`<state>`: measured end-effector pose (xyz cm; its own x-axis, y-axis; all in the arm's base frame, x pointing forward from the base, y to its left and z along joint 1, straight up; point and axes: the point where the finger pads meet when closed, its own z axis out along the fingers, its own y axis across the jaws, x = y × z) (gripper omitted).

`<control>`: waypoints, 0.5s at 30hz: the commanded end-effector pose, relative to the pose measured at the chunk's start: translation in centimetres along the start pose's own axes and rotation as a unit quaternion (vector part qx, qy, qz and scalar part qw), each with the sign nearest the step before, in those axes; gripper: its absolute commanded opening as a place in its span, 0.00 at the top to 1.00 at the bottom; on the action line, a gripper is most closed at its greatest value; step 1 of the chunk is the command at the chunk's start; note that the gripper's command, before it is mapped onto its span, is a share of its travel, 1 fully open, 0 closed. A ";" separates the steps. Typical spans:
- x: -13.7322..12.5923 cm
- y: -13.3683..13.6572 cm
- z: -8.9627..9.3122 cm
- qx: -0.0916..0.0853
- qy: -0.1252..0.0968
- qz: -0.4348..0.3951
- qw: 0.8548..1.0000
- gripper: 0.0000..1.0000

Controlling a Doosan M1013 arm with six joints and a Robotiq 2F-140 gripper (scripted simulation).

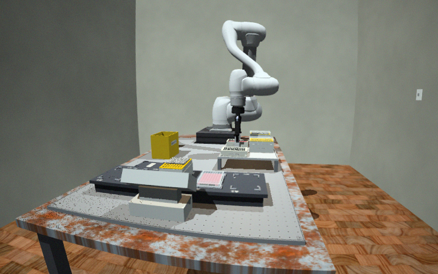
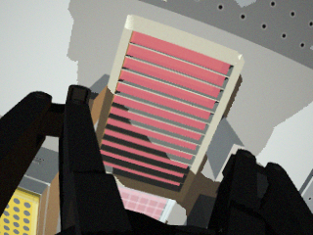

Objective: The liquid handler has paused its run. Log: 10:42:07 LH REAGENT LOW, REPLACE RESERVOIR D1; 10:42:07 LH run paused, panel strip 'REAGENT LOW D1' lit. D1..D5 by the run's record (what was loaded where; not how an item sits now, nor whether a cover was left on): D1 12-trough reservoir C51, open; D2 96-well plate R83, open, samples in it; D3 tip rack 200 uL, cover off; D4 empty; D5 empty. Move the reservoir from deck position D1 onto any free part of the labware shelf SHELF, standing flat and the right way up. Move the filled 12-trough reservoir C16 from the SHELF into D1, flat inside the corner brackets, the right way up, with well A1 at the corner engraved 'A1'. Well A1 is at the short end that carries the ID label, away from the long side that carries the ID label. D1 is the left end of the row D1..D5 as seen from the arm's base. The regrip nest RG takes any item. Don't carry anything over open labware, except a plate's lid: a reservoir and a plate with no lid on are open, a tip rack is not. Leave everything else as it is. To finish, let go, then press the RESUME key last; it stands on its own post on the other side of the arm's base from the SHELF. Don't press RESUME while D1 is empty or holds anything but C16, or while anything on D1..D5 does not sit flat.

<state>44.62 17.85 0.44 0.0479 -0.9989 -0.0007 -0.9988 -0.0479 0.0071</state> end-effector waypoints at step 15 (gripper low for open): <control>0.0 0.0 -1.1 0.000 0.000 0.000 1.000 1.00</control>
<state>44.58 17.83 1.24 0.0480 -0.9988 -0.0004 -0.9988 -0.0480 0.0077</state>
